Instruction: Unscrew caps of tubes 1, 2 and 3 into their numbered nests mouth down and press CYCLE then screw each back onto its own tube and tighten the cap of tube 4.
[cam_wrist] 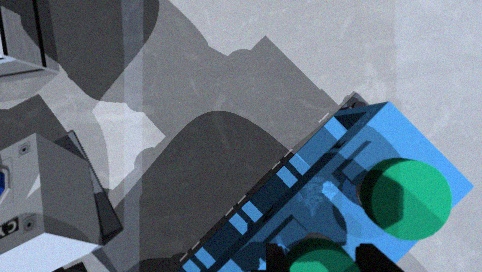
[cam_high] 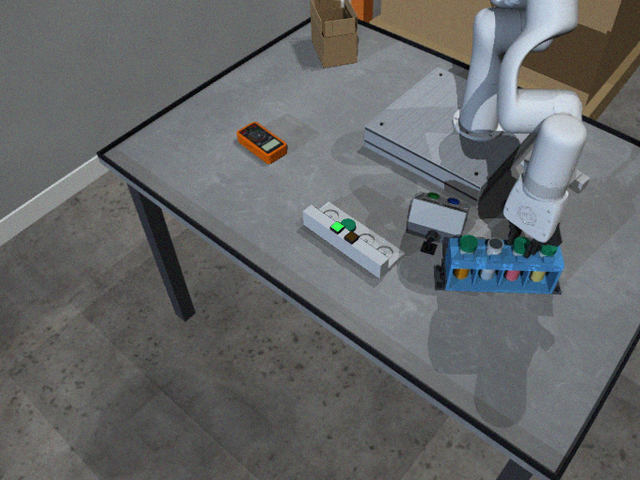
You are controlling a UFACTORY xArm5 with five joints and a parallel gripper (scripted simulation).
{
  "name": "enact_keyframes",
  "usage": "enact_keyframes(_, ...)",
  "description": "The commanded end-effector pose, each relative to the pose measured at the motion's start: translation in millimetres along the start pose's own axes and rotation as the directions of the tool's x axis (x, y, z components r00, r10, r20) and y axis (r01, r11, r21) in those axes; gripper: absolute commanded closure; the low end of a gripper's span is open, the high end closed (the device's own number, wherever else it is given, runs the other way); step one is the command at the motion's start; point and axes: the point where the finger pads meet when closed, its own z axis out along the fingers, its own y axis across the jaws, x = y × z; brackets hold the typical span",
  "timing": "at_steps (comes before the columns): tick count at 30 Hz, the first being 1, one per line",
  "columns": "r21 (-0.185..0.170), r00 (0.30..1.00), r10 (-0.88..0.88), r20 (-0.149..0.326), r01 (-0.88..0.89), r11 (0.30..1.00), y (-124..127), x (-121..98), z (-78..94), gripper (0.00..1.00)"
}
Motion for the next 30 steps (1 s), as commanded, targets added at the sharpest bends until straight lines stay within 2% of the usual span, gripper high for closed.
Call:
enact_keyframes(1,-0.010,1.000,0.000,-0.007,0.000,1.000,0.9,-0.8,-1.1,1.00)
enact_keyframes(3,-0.010,1.000,0.000,-0.007,0.000,1.000,0.9,-0.8,-1.1,1.00)
enact_keyframes(7,-0.009,0.980,0.198,-0.008,-0.198,0.980,0.9,-0.8,-0.9,1.00)
enact_keyframes(15,-0.005,0.857,0.515,-0.010,-0.515,0.857,0.9,-0.8,-0.6,1.00)
enact_keyframes(17,-0.005,0.857,0.515,-0.010,-0.515,0.857,0.9,-0.8,-0.6,1.00)
enact_keyframes(21,-0.003,0.726,0.688,-0.012,-0.688,0.726,0.9,-0.8,-0.4,1.00)
enact_keyframes(30,0.001,0.448,0.894,-0.011,-0.894,0.448,0.9,-0.8,-0.1,1.00)
